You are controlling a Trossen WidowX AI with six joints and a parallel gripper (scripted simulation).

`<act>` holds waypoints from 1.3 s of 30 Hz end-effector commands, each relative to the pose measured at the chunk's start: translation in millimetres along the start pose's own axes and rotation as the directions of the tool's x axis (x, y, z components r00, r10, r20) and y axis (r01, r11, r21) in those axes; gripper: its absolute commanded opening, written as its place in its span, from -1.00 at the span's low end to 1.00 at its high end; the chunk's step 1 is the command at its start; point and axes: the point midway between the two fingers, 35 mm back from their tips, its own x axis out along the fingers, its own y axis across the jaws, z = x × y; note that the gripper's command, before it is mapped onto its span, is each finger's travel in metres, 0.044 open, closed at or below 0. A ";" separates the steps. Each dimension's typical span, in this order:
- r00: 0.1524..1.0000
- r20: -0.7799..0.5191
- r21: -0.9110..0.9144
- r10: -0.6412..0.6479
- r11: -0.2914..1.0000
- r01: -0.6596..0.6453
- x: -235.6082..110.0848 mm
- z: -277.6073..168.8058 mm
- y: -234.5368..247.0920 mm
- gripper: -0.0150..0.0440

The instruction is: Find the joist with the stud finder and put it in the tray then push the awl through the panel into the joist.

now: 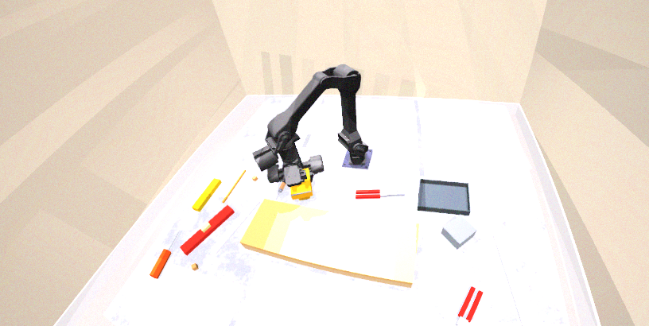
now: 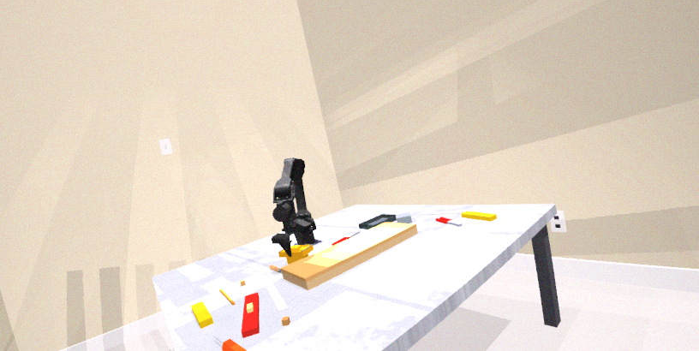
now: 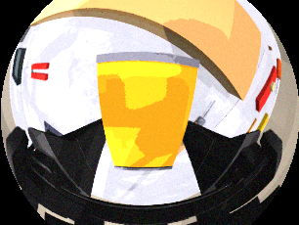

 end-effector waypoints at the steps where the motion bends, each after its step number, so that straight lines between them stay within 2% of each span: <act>1: 1.000 0.002 0.000 -0.013 1.000 0.013 -9.4 0.1 -2.3 -0.49; 14: 1.000 0.002 0.000 -0.013 1.000 0.013 -29.3 -1.6 -1.6 -0.49; 20: 1.000 0.002 0.000 -0.013 1.000 0.013 -30.1 -1.4 -8.4 -0.49; 28: 1.000 0.002 0.000 -0.016 1.000 0.016 -30.6 -1.7 -41.7 -0.49; 39: 0.999 0.001 0.001 -0.033 0.999 0.033 -30.2 -1.7 -41.8 -0.49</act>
